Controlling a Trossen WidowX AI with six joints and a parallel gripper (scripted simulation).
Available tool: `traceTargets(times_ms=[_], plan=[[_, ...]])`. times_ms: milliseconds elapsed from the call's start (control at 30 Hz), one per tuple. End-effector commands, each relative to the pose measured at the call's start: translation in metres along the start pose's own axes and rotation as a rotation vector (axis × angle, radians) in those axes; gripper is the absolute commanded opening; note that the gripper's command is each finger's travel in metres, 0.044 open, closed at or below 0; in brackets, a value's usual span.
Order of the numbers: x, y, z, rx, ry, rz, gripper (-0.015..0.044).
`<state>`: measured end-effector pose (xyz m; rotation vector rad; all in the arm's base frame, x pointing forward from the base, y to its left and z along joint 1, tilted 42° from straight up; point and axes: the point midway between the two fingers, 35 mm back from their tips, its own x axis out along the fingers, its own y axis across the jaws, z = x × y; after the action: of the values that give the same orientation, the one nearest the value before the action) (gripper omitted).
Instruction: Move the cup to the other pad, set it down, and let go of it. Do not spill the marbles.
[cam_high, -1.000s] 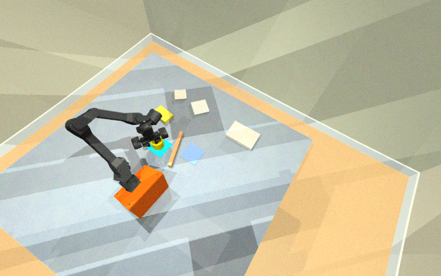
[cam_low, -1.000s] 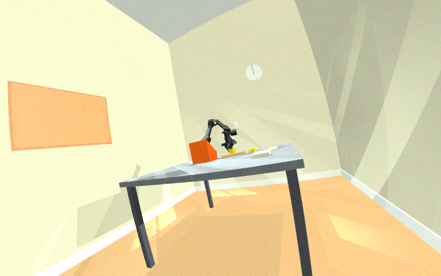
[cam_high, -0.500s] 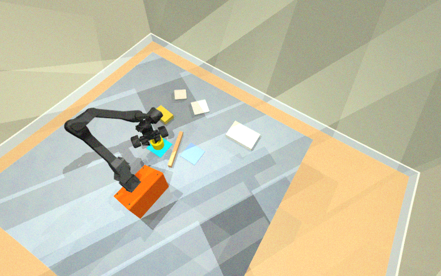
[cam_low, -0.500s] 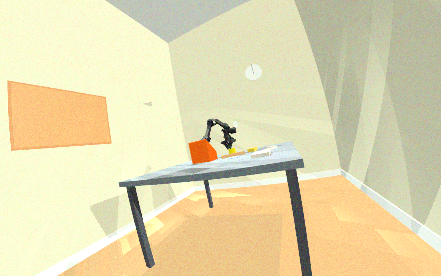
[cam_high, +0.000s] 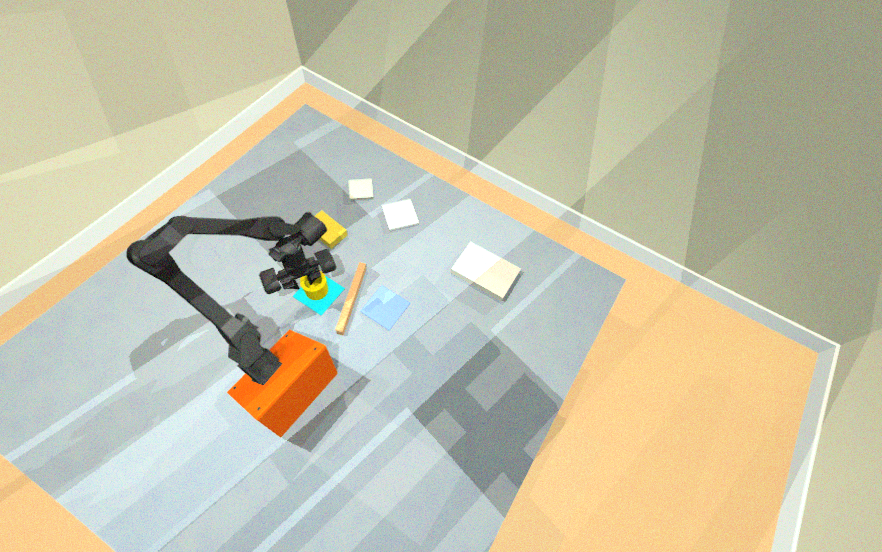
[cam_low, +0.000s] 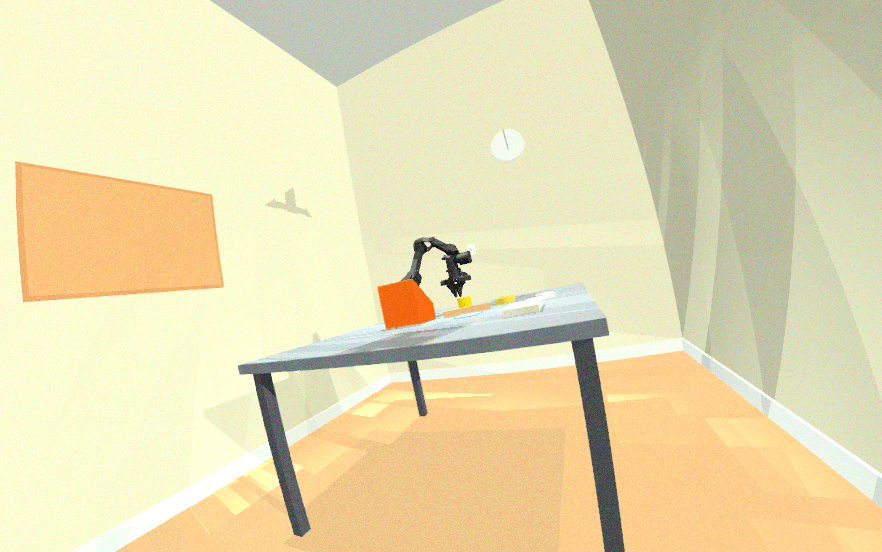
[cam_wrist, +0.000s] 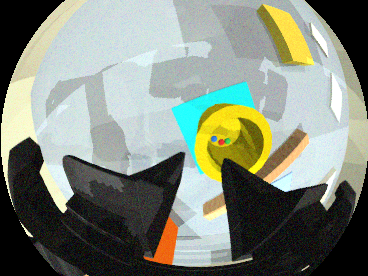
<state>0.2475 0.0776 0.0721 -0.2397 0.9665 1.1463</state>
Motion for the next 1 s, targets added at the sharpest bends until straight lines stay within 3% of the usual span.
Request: traceTargets(times_ms=[0,267,633,967], plan=[[-0.007,-0.001,0.002,-0.011,-0.008,-0.008,0.0147],[-0.013,0.001,-0.002,-0.01,-0.008,-0.007,0.0147],[-0.013,0.0,-0.003,-0.001,-0.001,-0.002,0.0435],[-0.05,0.0,-0.006,-0.006,-0.002,-0.007,0.044]])
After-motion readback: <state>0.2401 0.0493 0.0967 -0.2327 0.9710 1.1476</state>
